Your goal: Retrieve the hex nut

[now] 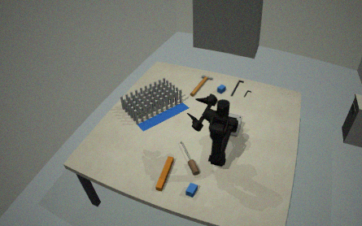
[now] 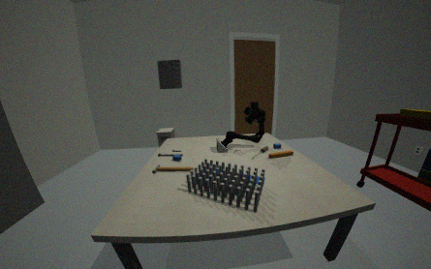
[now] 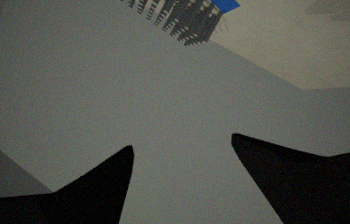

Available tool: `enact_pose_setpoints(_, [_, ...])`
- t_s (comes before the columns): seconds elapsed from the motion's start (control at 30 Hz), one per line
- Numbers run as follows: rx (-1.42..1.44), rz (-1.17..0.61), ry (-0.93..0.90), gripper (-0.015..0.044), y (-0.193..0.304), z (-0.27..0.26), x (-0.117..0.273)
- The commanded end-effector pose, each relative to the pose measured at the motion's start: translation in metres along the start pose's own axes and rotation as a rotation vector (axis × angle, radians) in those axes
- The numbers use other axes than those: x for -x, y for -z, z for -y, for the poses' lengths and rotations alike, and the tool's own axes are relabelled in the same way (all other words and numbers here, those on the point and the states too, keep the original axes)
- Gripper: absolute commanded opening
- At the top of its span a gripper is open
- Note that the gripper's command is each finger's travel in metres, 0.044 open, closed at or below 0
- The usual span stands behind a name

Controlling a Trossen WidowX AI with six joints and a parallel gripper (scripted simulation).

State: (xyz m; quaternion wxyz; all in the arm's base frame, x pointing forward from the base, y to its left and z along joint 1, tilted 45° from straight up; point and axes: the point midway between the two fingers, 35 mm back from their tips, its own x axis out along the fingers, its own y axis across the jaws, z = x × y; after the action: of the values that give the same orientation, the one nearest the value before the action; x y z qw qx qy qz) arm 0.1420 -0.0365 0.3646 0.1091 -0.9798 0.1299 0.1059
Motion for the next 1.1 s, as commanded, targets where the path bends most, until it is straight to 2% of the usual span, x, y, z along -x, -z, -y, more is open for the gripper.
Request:
enact_pose_setpoints(0.0, [0.006,0.003,0.000,0.0426,0.000,-0.001,0.000])
enact_pose_setpoints(0.13, [0.108,0.042,0.011,0.0440,-0.004,-0.015,-0.005])
enact_pose_setpoints(0.27, [0.392,0.087,0.068,0.0440,-0.004,-0.045,-0.023])
enact_pose_setpoints(0.57, [1.347,0.101,0.295,0.0440,-0.029,-0.100,-0.130])
enact_pose_setpoints(0.87, [1.893,-0.014,0.499,0.0440,-0.077,-0.078,-0.215])
enact_pose_setpoints(1.07, [2.490,-0.204,0.564,0.0440,-0.122,-0.041,-0.279])
